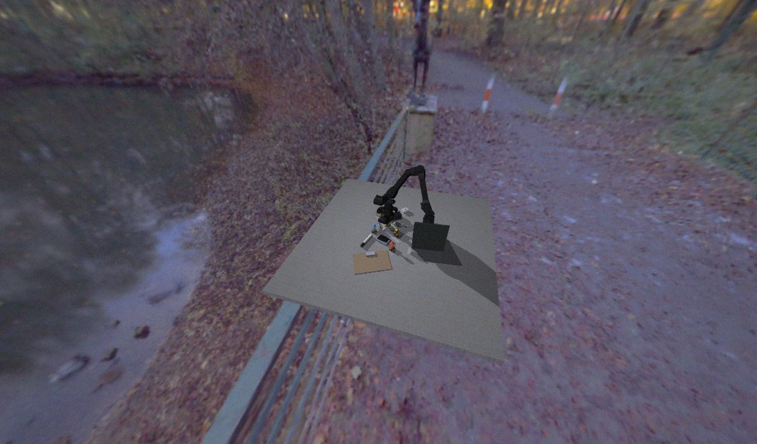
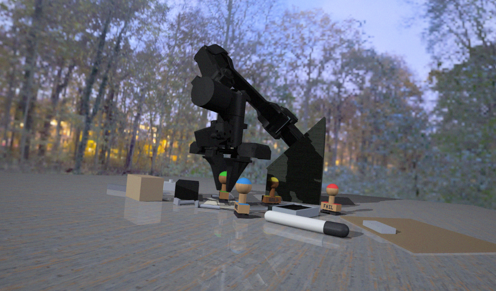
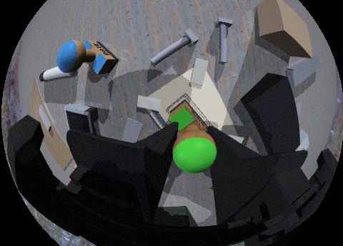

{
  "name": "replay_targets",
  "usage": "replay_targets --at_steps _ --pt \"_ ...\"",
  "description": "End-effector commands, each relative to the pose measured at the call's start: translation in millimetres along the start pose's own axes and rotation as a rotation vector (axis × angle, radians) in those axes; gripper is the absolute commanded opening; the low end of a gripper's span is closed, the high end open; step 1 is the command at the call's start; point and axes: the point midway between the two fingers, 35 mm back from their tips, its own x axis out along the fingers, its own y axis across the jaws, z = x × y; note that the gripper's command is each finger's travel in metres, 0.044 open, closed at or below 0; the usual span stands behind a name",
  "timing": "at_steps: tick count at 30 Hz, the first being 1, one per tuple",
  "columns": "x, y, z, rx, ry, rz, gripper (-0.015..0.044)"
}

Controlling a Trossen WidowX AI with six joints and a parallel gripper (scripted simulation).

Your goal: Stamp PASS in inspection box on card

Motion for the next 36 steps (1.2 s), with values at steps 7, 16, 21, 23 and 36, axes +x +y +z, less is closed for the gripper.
replay_targets --at_steps 7,16,21,23,36 --pt "-9 1 1 0.005 0.0 0.003 0.0" --pt "-23 1 2 0.005 0.0 0.005 0.0" --pt "-31 2 2 0.005 0.001 0.005 0.0" --pt "-35 2 2 0.005 0.001 0.005 0.0" --pt "-55 1 1 0.005 0.0 0.005 0.0"
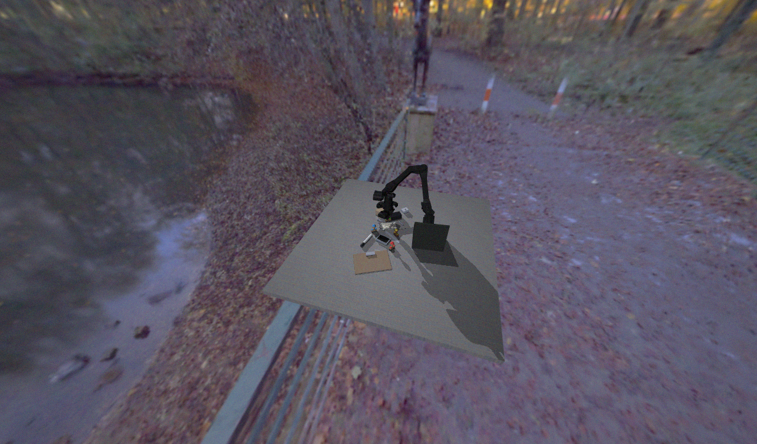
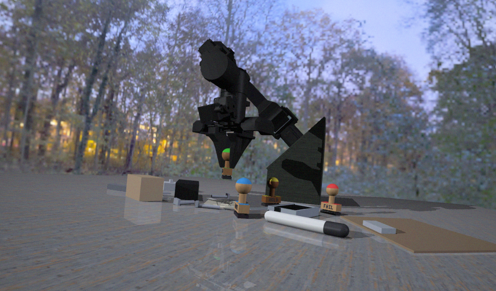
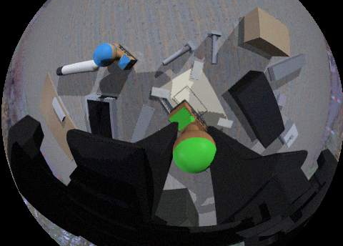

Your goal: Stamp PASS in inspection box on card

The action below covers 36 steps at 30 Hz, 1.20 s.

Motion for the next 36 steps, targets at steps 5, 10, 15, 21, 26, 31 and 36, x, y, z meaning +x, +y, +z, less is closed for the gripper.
replay_targets --at_steps 5,10,15,21,26,31,36 --pt "-14 -2 1 0.008 -0.007 -0.003 0.0" --pt "-16 4 4 0.008 -0.007 -0.001 0.0" --pt "-18 26 13 0.009 -0.006 0.006 0.0" --pt "-20 54 21 0.009 -0.005 0.013 0.0" --pt "-21 78 25 0.01 -0.004 0.017 0.0" --pt "-22 103 28 0.01 -0.003 0.019 0.0" --pt "-22 128 28 0.011 -0.003 0.019 0.0"
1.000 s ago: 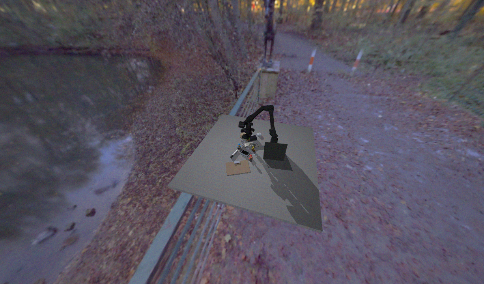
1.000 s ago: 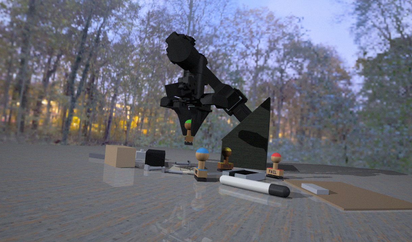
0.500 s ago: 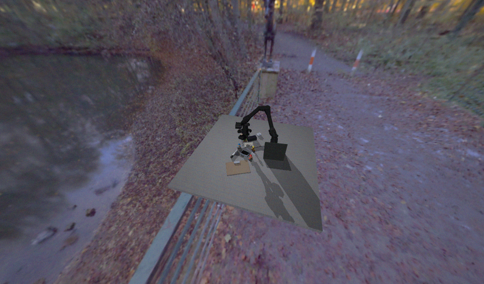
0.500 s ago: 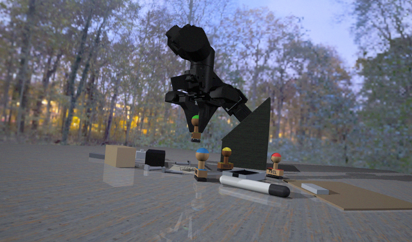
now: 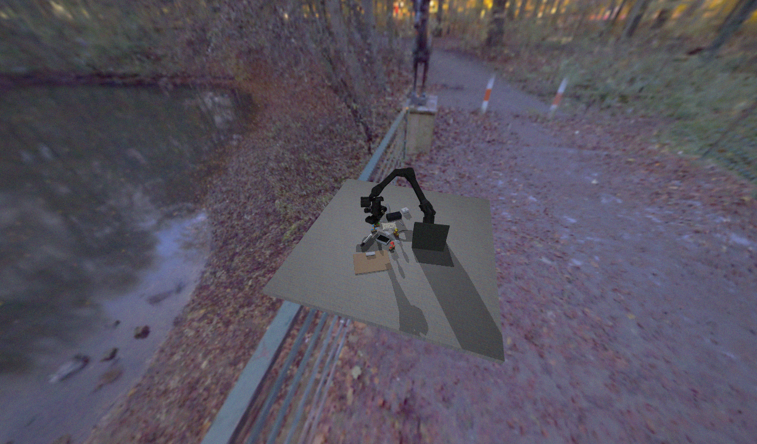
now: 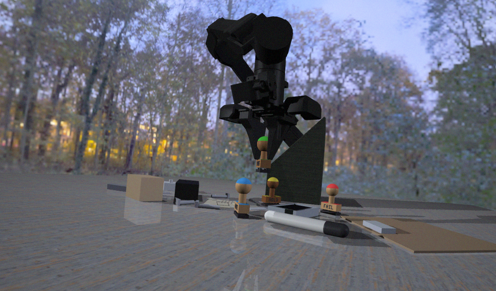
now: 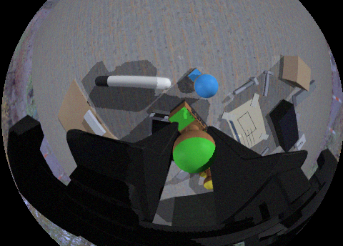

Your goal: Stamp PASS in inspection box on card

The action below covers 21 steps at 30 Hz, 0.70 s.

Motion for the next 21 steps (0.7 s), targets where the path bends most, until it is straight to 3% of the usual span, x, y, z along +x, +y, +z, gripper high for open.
replay_targets --at_steps 1,21 --pt "0 22 -1 0.001 0.004 0.002 0.0" --pt "7 117 -24 0.007 -0.002 -0.011 0.0"
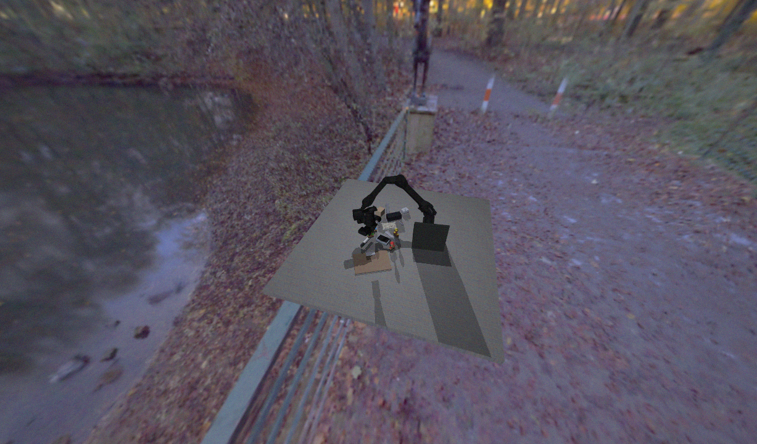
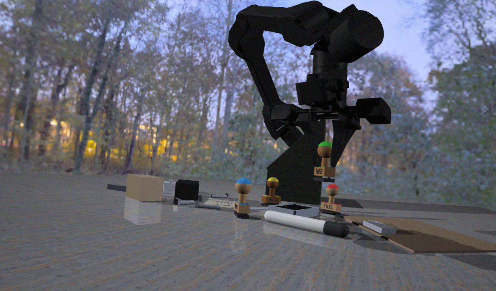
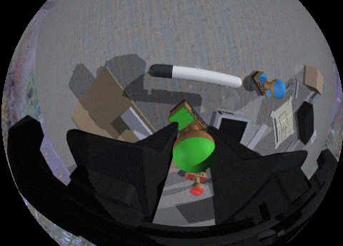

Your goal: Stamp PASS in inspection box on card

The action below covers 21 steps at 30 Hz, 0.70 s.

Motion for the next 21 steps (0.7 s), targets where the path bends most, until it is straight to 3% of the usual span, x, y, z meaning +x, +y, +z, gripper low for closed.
replay_targets --at_steps 1,21 --pt "1 10 -4 0.004 0.003 -0.002 0.0" --pt "31 11 -3 0.004 0.003 -0.001 0.0"
